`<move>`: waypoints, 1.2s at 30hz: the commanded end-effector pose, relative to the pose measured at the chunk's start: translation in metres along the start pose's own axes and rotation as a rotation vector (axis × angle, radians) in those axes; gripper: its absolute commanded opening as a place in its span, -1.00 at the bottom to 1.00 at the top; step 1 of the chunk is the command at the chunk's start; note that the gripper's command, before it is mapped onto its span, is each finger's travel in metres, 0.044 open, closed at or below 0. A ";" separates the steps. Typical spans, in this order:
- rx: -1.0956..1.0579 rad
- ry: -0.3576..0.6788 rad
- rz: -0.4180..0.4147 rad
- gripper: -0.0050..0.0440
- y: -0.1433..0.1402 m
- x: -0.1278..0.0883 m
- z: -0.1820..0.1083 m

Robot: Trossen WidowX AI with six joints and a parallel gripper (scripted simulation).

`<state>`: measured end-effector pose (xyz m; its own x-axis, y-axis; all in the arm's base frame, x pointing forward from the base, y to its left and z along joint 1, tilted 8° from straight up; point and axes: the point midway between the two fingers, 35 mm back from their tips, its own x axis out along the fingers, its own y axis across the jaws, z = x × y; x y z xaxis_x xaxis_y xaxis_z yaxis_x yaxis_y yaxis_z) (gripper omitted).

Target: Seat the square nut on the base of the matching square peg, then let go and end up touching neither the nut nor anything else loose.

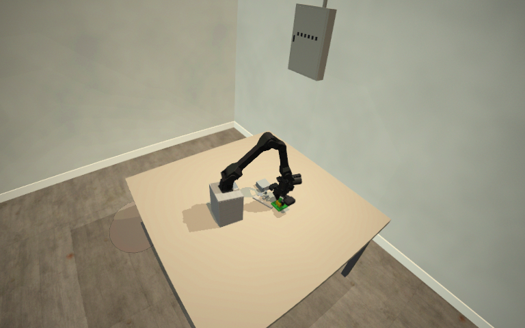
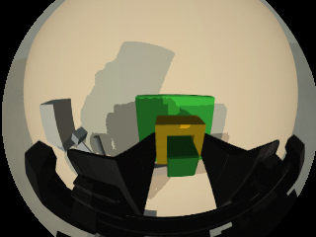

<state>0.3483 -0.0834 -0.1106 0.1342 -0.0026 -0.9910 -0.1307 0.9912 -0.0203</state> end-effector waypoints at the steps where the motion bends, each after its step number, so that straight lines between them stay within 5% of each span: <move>1: 0.000 0.001 0.000 -0.60 0.000 0.000 0.000; 4: 0.000 0.001 0.000 -0.50 0.000 0.000 0.000; 12: 0.000 0.001 0.000 0.27 0.000 0.000 0.000; 31: 0.000 0.001 0.000 0.27 0.000 -0.003 0.000; 36: 0.000 -0.001 -0.002 0.27 -0.002 -0.071 0.004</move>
<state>0.3397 -0.0819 -0.0867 0.1001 0.0061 -0.9950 -0.1305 0.9914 -0.0071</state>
